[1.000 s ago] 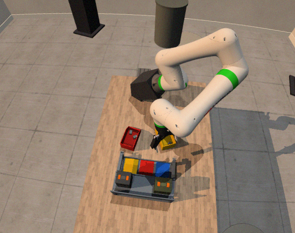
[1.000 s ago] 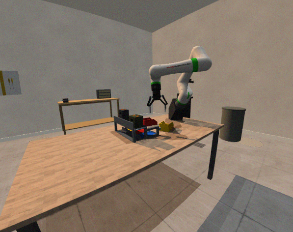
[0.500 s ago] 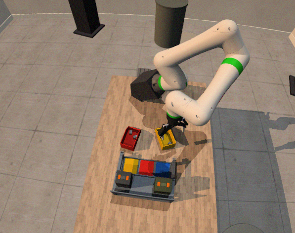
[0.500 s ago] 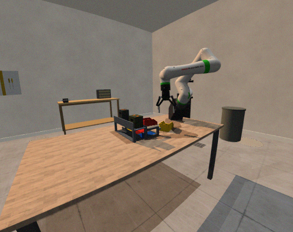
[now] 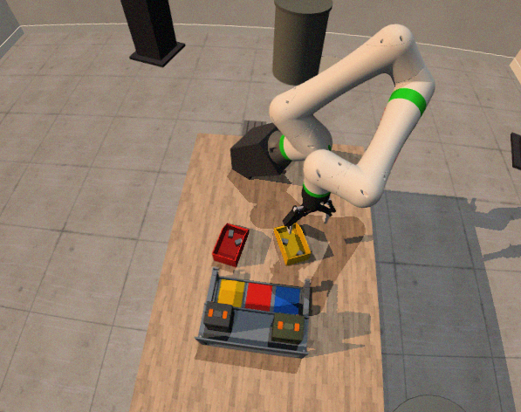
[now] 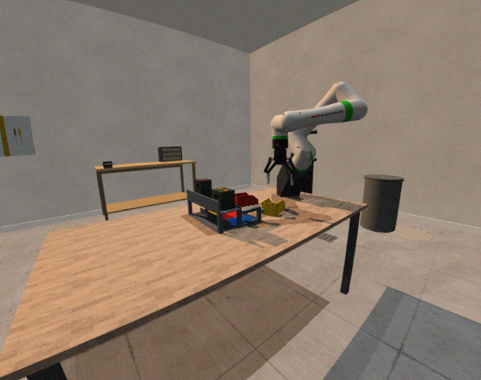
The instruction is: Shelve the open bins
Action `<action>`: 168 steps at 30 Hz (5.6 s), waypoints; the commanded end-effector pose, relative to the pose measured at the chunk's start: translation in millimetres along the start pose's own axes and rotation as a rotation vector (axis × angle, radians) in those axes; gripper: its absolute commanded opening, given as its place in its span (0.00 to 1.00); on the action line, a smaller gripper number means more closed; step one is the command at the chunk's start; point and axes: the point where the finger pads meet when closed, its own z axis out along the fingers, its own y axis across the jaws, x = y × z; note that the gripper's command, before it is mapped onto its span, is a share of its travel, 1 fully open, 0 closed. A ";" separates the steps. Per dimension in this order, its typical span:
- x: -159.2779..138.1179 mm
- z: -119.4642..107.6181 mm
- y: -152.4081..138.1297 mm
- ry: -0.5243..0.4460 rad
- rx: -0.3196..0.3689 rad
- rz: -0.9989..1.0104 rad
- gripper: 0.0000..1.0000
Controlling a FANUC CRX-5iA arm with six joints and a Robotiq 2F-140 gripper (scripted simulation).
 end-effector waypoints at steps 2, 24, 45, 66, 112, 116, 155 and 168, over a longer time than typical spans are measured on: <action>-5.9 0.3 -2.5 -0.005 -0.008 0.009 1.00; -9.0 0.5 -3.7 -0.007 -0.012 0.014 0.00; -9.0 0.5 -3.7 -0.007 -0.012 0.014 0.00; -8.8 0.8 -4.2 -0.009 -0.010 -0.391 0.00; -8.2 1.9 -5.8 -0.017 0.000 -1.919 0.00; -8.1 2.0 -6.0 -0.017 0.001 -2.071 0.00; -7.6 2.7 -7.1 -0.019 0.013 -3.127 0.00; -7.6 2.7 -7.1 -0.019 0.013 -3.127 0.15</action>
